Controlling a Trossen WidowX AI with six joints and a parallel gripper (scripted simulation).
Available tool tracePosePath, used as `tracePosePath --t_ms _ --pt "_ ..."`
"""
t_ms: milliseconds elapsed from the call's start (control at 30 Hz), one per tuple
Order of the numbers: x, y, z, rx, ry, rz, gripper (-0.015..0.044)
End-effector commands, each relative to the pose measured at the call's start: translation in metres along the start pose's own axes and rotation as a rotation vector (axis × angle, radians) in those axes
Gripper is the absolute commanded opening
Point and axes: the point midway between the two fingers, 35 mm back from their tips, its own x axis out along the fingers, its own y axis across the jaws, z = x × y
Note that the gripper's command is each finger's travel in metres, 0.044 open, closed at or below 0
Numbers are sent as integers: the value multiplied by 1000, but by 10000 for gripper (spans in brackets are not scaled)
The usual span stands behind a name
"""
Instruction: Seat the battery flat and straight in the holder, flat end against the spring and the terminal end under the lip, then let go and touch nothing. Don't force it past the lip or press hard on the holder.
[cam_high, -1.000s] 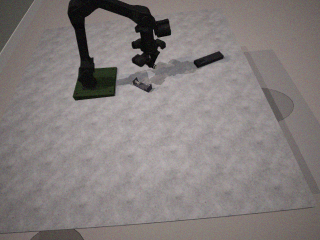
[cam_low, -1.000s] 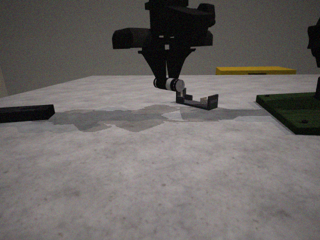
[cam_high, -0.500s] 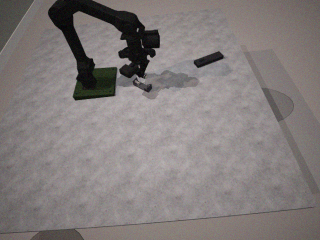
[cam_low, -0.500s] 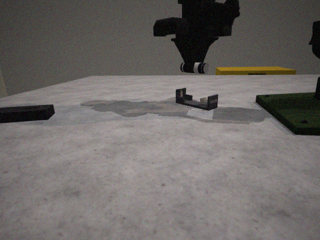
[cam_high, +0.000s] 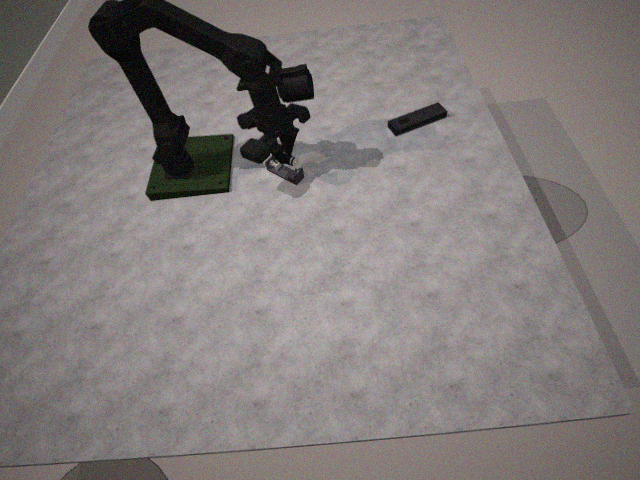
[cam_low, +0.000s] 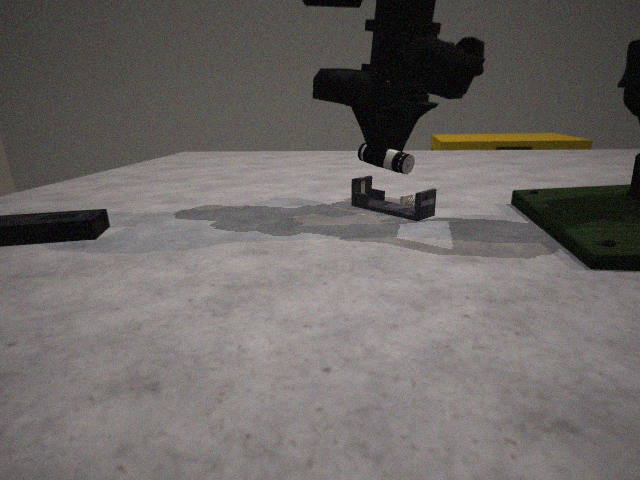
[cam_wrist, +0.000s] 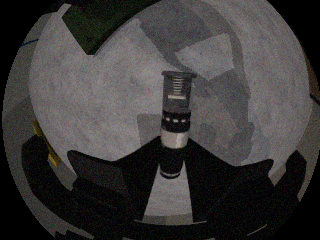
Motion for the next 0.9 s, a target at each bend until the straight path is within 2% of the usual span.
tracePosePath --t_ms 0,867 --pt "6 0 0 8 63 -1 74" --pt "21 -2 4 14 224 18 74"
